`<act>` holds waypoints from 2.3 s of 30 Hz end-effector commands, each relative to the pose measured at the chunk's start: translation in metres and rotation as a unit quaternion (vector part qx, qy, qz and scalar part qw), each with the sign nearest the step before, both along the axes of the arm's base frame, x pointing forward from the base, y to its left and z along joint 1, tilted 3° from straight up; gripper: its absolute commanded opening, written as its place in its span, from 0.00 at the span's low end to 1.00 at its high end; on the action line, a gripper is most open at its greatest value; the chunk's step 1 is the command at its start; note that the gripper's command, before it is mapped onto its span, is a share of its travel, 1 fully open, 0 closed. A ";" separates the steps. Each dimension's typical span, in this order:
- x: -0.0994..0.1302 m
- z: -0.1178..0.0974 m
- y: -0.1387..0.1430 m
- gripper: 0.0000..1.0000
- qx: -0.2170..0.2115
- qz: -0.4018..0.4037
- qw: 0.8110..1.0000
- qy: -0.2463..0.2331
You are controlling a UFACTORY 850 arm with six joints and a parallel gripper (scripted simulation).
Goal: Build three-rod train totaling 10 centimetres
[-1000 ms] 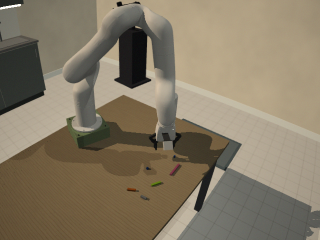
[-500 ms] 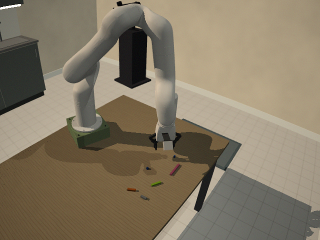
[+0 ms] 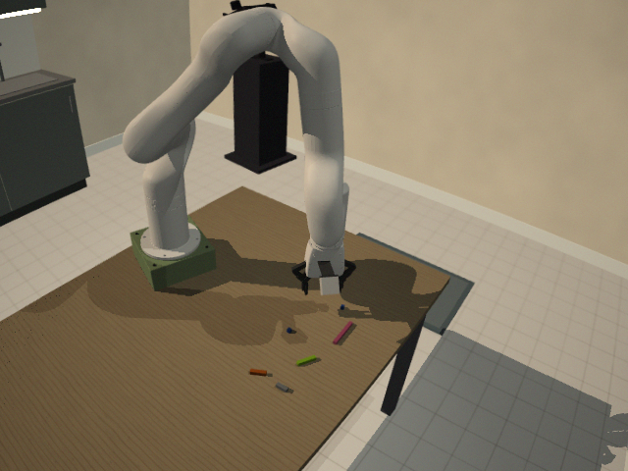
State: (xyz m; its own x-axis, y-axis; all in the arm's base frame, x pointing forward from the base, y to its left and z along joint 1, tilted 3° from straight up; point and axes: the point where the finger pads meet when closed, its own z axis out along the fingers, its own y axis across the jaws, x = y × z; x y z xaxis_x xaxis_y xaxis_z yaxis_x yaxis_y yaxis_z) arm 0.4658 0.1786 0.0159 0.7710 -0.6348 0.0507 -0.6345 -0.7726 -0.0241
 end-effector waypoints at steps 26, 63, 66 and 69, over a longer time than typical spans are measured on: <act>0.068 0.008 -0.241 1.00 0.019 -0.340 0.940 -0.004; 0.068 0.009 -0.274 1.00 0.022 -0.381 0.924 -0.005; 0.068 0.009 -0.274 1.00 0.022 -0.381 0.924 -0.005; 0.068 0.009 -0.274 1.00 0.022 -0.381 0.924 -0.005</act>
State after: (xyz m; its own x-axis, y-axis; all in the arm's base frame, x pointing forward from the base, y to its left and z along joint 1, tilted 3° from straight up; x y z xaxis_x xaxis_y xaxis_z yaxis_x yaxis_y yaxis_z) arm 0.5332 -0.0956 0.0237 0.0979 -0.9951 0.0167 -0.9938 -0.0987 -0.0521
